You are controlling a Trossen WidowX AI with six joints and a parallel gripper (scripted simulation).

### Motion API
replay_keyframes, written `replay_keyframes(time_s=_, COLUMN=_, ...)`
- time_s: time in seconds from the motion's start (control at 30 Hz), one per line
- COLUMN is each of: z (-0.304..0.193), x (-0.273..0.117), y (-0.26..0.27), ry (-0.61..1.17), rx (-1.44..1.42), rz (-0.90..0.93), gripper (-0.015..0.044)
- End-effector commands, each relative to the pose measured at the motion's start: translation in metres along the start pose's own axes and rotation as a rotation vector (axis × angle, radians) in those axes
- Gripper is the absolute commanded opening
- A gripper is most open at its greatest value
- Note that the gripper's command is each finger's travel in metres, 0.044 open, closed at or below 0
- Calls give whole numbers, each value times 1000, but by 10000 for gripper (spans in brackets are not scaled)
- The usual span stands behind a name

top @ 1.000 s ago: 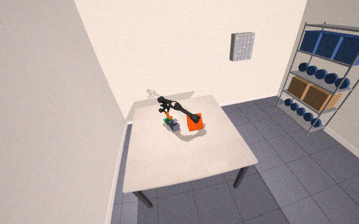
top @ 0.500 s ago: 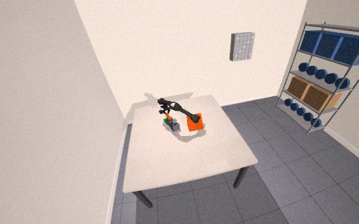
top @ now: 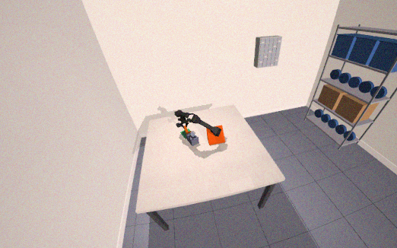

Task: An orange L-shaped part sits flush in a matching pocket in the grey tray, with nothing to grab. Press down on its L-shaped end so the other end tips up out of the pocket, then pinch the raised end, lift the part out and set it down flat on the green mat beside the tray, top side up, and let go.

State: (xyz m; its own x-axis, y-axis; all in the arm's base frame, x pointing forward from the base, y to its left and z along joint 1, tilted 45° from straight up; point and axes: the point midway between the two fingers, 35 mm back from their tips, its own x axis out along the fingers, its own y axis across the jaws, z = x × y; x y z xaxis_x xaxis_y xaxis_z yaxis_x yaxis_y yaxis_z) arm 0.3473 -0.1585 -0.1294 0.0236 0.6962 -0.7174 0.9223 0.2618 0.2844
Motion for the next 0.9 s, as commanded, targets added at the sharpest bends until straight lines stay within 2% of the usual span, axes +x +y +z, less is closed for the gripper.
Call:
replay_keyframes(time_s=0.0, z=0, x=1, y=0, ry=0, rx=5, rz=4, gripper=0)
replay_keyframes(time_s=0.13, z=0, x=0, y=0, ry=0, rx=1, rz=1, gripper=0)
replay_keyframes(time_s=0.47, z=0, x=-2, y=0, ry=0, rx=1, rz=1, gripper=263)
replay_keyframes(time_s=0.63, z=4, x=-36, y=1, ry=-2, rx=3, rz=1, gripper=394)
replay_keyframes(time_s=0.77, z=2, x=-79, y=0, ry=-3, rx=6, rz=2, gripper=400)
replay_keyframes(time_s=0.87, z=1, x=-87, y=-1, ry=-3, rx=6, rz=2, gripper=400)
